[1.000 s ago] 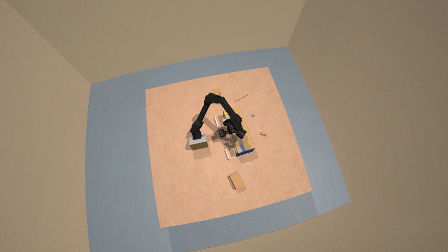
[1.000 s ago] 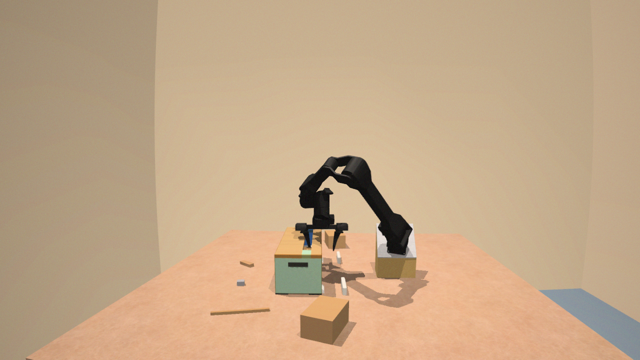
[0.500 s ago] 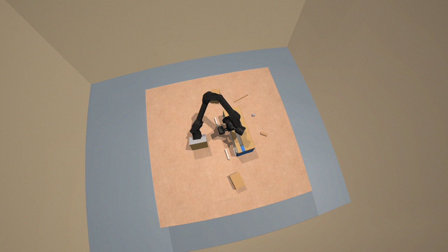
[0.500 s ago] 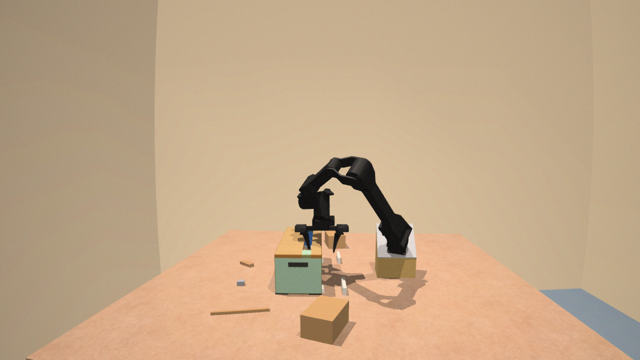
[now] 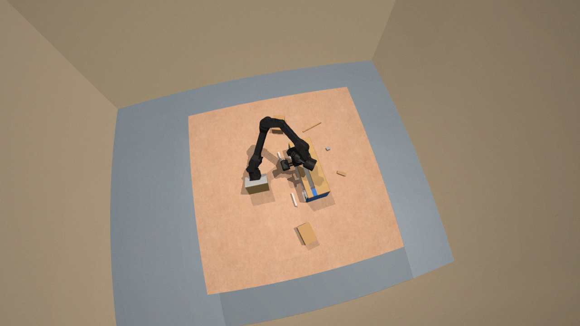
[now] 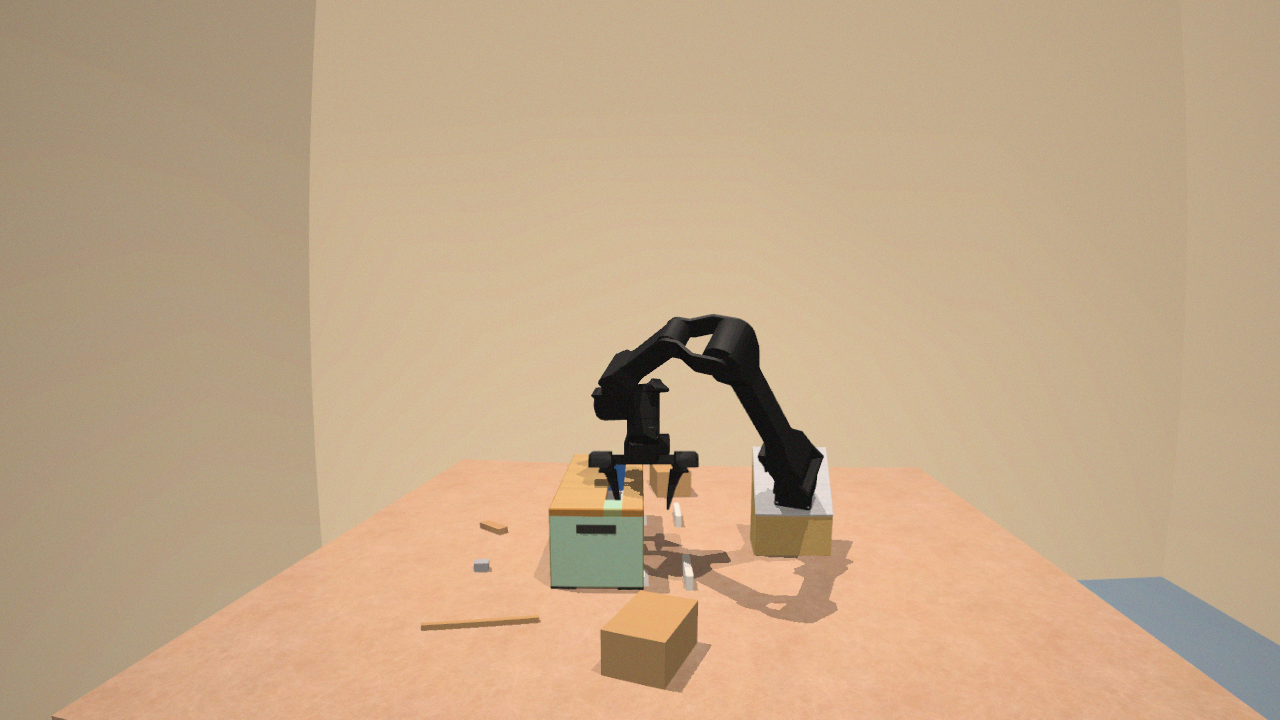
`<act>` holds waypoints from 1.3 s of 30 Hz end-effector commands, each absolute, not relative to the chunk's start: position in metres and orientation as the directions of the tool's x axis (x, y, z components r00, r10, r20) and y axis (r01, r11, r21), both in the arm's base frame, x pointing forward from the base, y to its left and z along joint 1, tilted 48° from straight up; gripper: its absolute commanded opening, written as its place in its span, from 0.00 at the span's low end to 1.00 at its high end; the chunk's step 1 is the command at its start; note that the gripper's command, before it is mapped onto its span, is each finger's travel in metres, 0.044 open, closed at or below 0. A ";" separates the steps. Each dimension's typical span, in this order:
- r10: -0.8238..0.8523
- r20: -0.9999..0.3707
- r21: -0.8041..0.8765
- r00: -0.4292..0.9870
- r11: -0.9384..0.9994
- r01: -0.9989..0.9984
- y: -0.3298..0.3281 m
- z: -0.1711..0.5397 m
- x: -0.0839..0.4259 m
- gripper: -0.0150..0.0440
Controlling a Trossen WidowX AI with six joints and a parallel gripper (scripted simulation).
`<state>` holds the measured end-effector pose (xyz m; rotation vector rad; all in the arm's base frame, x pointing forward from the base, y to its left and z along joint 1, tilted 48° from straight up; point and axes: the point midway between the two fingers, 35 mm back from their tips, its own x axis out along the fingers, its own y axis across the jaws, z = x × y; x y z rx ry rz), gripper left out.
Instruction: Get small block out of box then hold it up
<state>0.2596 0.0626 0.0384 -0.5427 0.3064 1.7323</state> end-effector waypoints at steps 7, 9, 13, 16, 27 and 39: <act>0.847 -0.509 -0.085 -0.156 -0.229 -0.970 0.073 0.050 0.256 0.93; 0.847 -0.509 -0.085 -0.156 -0.229 -0.970 0.075 0.052 0.255 0.93; 0.847 -0.509 -0.085 -0.156 -0.229 -0.970 0.079 0.057 0.254 0.93; 0.847 -0.508 -0.085 -0.156 -0.229 -0.970 0.082 0.060 0.253 0.93; 0.847 -0.508 -0.085 -0.156 -0.229 -0.970 0.093 0.073 0.250 0.93; 0.846 -0.510 -0.084 -0.155 -0.229 -0.970 0.099 0.089 0.248 0.93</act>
